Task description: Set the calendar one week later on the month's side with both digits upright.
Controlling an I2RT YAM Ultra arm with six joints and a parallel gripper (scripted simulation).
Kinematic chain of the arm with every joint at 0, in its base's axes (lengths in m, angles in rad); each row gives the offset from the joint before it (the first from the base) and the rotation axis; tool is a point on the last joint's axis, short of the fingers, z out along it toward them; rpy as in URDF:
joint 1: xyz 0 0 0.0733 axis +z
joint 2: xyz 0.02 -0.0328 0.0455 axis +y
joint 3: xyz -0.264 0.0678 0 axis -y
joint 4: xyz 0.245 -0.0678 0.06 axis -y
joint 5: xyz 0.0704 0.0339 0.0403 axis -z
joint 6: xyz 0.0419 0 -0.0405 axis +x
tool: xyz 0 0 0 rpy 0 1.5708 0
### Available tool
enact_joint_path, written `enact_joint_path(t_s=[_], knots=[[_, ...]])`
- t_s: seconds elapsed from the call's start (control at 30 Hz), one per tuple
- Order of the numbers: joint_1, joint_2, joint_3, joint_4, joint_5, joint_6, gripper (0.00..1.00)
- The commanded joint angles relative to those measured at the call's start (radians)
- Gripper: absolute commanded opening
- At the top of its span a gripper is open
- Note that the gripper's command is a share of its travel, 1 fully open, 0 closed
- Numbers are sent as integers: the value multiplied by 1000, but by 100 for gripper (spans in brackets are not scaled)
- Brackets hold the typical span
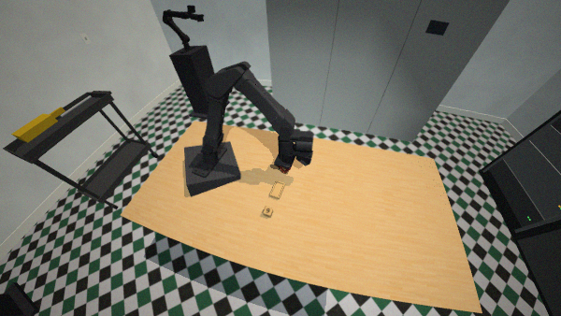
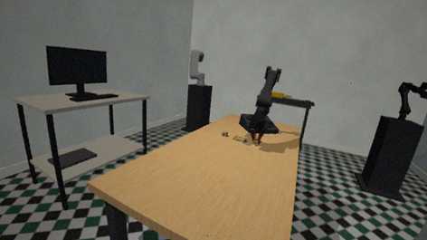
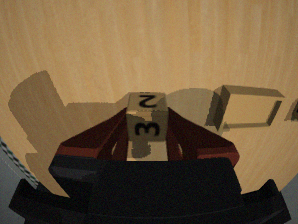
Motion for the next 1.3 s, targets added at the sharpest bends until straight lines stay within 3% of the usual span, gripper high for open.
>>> enact_joint_path(t_s=[0.0,0.27,0.5,0.93,1.03,1.2,1.27], knots=[[-10,-45,35,-56,-1,-6,26],[-37,-138,167,-284,-7,-33,26],[-46,-157,218,-355,-9,-42,26],[-57,-158,222,-362,-11,-53,26],[-151,-150,220,-369,-27,-147,26],[-408,-127,215,-390,-73,-405,26],[-460,-123,214,-394,-82,-456,26]])
